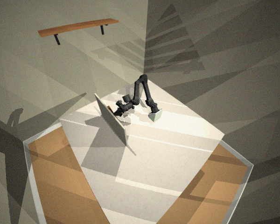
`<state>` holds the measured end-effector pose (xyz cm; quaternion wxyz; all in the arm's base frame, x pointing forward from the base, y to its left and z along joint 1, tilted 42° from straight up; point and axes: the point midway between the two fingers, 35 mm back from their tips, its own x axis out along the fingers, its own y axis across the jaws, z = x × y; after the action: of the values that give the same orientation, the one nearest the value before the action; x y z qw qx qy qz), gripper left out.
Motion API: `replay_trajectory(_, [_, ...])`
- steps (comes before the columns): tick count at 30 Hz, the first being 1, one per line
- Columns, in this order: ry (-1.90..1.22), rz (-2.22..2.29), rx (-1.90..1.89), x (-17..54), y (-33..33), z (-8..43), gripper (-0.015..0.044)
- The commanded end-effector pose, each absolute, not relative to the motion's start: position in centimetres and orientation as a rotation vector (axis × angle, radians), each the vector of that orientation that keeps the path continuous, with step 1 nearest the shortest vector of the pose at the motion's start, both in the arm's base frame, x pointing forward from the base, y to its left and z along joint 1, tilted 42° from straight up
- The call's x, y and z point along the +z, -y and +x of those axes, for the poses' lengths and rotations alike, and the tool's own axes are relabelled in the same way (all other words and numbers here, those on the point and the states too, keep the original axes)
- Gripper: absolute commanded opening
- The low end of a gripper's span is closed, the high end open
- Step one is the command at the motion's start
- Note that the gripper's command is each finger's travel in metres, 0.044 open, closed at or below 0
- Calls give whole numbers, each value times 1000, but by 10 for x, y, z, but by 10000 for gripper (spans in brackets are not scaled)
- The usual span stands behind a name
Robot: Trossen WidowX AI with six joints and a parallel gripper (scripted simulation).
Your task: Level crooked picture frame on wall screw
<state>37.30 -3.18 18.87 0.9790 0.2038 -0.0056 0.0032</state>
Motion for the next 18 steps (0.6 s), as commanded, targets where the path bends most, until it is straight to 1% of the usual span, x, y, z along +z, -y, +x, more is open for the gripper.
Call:
replay_trajectory(1, [12,415,8,189,31,373,0])
replay_trajectory(18, [12,415,8,191,26,373,0])
